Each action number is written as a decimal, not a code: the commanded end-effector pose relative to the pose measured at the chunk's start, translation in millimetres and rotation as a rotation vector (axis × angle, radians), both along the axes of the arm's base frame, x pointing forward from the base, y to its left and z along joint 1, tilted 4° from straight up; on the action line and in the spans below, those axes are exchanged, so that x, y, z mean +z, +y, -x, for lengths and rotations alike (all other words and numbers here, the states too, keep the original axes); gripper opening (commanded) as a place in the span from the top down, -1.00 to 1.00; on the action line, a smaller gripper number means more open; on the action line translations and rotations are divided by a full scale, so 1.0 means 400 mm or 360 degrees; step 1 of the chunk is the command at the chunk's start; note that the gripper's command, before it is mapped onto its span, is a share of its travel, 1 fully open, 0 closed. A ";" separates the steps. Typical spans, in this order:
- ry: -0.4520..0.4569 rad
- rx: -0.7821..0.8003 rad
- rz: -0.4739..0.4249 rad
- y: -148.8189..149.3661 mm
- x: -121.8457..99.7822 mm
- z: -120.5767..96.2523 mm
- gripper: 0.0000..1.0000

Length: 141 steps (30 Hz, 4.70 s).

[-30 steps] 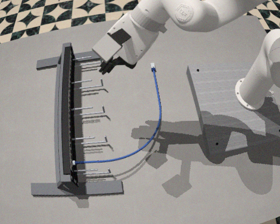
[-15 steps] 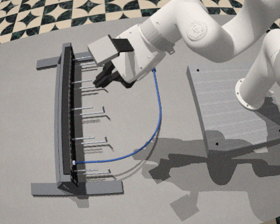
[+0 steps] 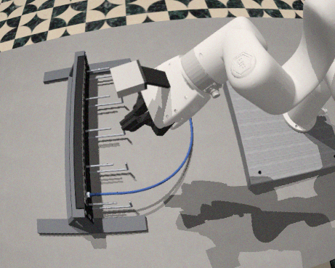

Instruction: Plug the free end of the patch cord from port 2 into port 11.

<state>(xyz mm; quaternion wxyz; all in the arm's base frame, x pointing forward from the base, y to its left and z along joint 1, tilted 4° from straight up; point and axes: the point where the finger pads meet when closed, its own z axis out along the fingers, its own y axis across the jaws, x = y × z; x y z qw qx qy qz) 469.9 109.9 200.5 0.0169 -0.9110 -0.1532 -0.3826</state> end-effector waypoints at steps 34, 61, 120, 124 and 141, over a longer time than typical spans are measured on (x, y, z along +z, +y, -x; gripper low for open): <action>-0.0227 -0.0149 -0.0069 0.030 -0.017 0.013 1.00; -0.0220 -0.0194 -0.0099 0.043 -0.030 0.023 1.00; -0.0164 -0.0411 -0.0240 0.125 -0.303 -0.169 1.00; -0.0164 -0.0411 -0.0240 0.127 -0.315 -0.185 1.00; -0.0164 -0.0411 -0.0240 0.127 -0.324 -0.196 1.00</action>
